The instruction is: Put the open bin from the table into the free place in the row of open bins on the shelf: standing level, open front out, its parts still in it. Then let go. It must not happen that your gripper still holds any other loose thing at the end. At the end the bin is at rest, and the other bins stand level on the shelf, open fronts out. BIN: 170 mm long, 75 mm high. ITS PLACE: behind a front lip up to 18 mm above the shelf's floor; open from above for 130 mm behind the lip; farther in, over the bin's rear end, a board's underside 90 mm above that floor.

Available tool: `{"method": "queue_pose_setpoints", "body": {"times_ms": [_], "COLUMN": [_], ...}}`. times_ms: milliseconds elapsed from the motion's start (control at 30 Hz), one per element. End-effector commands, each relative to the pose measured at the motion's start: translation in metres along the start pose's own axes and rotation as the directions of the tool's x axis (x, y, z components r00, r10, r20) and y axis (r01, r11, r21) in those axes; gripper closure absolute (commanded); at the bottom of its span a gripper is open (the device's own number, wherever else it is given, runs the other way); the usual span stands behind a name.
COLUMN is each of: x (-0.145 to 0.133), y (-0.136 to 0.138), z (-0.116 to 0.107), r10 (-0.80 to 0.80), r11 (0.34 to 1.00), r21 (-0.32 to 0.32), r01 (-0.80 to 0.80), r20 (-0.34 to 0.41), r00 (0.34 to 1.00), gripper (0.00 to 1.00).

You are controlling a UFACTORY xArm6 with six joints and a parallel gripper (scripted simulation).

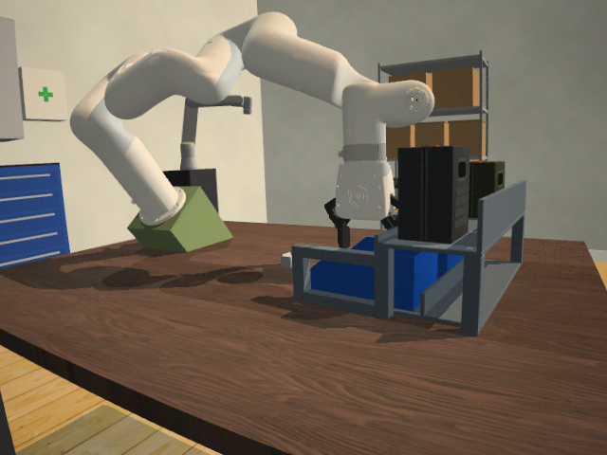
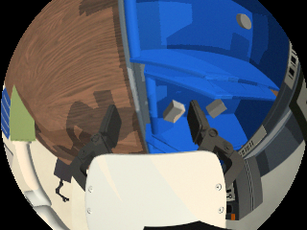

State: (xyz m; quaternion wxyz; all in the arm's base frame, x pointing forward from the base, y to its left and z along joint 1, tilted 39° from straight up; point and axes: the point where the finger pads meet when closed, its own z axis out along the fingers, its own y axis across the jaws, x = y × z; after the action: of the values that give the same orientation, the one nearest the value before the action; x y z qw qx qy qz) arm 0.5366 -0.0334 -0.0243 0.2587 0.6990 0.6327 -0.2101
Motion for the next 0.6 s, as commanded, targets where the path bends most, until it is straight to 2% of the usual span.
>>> {"method": "queue_pose_setpoints", "body": {"times_ms": [0, 133, 533, 567], "x": [0.0, 0.0, 0.0, 0.0], "y": [0.001, 0.001, 0.001, 0.001], "z": [-0.01, -0.042, -0.042, -0.052], "r10": [0.001, 0.001, 0.001, 0.001], "r11": [1.0, 1.0, 1.0, 1.0], "r21": [-0.003, -0.003, -0.003, -0.002], "r01": [-0.001, -0.001, -0.001, -0.001], "r20": [-0.001, -0.001, -0.001, -0.001], "r00": [1.0, 1.0, 1.0, 1.0], "gripper": [0.0, 0.0, 0.0, 0.0]}}
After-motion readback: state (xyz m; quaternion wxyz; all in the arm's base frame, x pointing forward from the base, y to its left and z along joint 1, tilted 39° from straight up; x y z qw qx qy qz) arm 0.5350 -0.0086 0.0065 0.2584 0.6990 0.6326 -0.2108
